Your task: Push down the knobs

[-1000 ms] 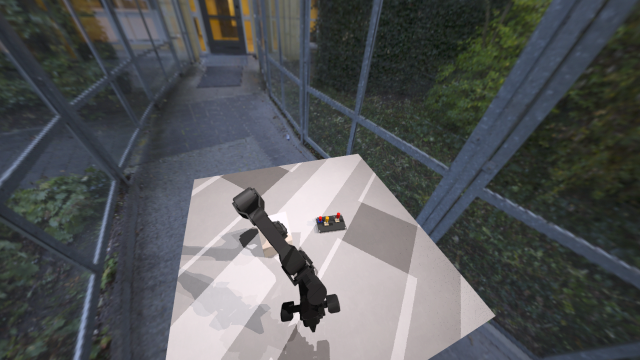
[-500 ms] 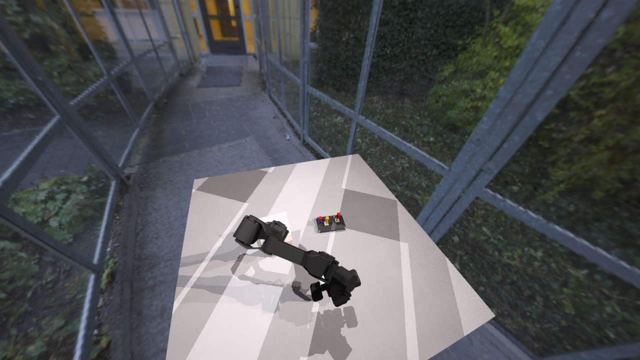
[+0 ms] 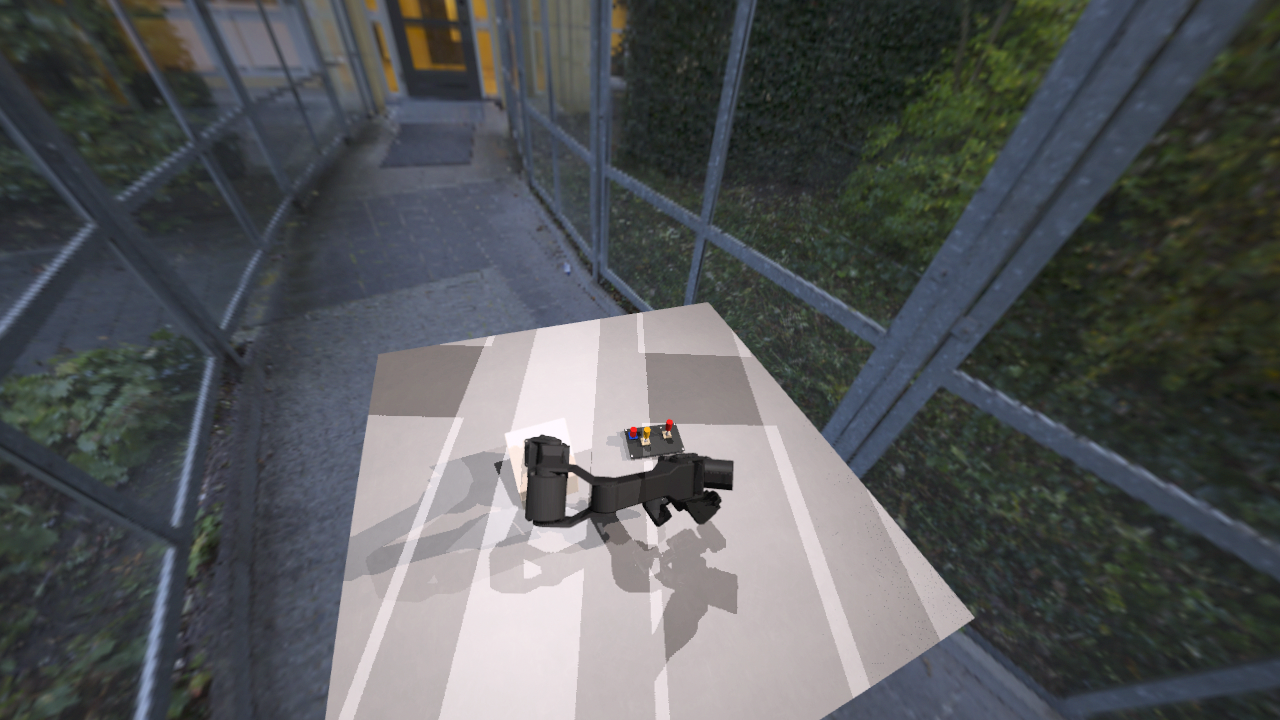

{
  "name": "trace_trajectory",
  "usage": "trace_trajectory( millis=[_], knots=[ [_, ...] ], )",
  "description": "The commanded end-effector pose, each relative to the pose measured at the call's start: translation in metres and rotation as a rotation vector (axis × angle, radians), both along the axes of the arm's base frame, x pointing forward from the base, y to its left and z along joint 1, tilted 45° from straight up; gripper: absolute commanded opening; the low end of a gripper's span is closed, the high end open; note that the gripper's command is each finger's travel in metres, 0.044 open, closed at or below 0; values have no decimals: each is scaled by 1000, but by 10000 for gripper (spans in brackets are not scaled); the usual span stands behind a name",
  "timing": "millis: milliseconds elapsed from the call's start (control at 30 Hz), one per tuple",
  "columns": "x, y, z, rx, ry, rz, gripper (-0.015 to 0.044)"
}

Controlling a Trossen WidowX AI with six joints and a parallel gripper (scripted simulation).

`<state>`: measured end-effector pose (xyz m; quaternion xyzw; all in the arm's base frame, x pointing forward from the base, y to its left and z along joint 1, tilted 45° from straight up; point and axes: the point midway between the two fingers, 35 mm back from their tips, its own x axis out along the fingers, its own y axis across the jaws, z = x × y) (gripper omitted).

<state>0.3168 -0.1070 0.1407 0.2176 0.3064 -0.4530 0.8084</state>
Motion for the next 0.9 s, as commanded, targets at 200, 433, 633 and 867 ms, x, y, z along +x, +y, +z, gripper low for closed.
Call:
trace_trajectory(
  millis=[200, 433, 633, 867],
  knots=[
    [6, 115, -80, -5, 297, 108, 0],
    [-21, 182, -124, -147, 456, 159, 0],
    [-29, 194, -132, -190, 480, 171, 0],
    [-26, 180, -146, -190, 480, 170, 0]
  ],
)
